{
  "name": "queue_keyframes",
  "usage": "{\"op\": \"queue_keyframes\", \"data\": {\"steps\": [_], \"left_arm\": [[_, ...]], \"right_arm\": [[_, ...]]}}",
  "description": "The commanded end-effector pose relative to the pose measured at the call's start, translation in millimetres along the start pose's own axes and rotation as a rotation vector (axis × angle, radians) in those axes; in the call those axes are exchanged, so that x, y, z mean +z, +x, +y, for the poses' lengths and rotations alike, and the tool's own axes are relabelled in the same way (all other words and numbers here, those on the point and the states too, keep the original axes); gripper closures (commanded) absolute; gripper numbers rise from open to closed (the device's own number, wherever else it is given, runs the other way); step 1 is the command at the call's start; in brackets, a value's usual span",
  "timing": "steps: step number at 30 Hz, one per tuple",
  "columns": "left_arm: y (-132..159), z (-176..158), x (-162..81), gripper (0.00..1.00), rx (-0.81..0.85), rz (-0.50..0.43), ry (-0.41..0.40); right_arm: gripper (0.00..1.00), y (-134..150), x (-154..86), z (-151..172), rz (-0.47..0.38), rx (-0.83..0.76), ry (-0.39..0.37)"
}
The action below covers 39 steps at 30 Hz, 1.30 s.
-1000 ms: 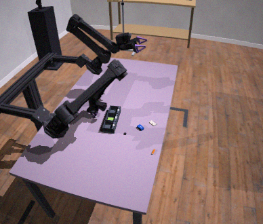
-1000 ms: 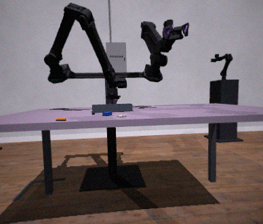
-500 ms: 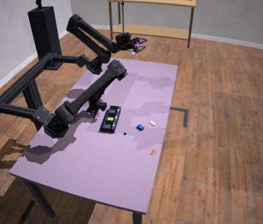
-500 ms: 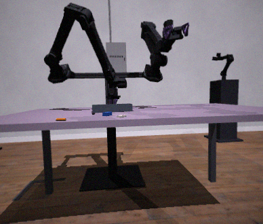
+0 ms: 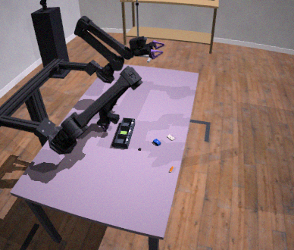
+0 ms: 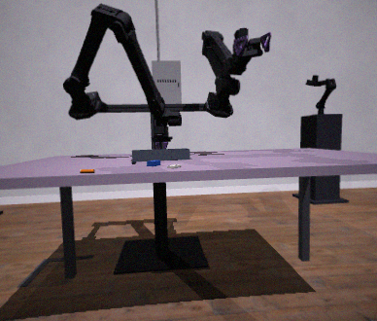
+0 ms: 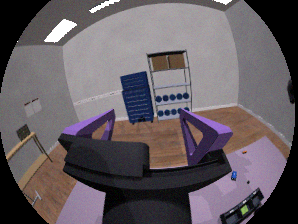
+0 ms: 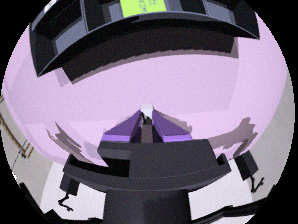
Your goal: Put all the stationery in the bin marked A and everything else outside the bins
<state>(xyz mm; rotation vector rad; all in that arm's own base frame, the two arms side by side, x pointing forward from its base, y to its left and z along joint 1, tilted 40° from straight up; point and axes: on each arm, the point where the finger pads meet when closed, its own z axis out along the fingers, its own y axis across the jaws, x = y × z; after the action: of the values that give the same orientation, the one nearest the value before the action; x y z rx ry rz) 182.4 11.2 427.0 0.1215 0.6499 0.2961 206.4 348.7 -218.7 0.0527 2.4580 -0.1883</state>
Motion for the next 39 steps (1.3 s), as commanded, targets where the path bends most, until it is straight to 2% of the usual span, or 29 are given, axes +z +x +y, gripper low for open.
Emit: {"op": "queue_keyframes", "data": {"steps": [1, 9, 11, 12, 16, 39], "left_arm": [[-10.5, 3.7, 2.8, 0.0, 0.007, -0.033, -0.009], [-10.5, 3.7, 2.8, 0.0, 0.007, -0.033, -0.009], [-10.5, 3.7, 2.8, 0.0, 0.007, -0.033, -0.009], [-10.5, 3.7, 2.8, 0.0, 0.007, -0.033, -0.009], [-10.5, 3.7, 2.8, 0.0, 0.007, -0.033, -0.009], [-10.5, 3.7, 2.8, 0.0, 0.007, -0.033, -0.009]], "right_arm": [[0.9, -0.3, -26.5, 8.7, -0.008, -0.001, -0.029], [0.9, 0.0, -53.0, 7.8, -0.007, -0.001, -0.029], [0.9, 0.0, -53.0, 7.8, -0.007, -0.001, -0.029], [0.9, -2.3, -58.1, 17.1, -0.008, 0.01, -0.042], [0.9, -0.4, -70.3, 10.3, -0.006, 0.003, -0.033], [0.9, -0.7, -72.8, 13.3, -0.007, 0.005, -0.039]]}}
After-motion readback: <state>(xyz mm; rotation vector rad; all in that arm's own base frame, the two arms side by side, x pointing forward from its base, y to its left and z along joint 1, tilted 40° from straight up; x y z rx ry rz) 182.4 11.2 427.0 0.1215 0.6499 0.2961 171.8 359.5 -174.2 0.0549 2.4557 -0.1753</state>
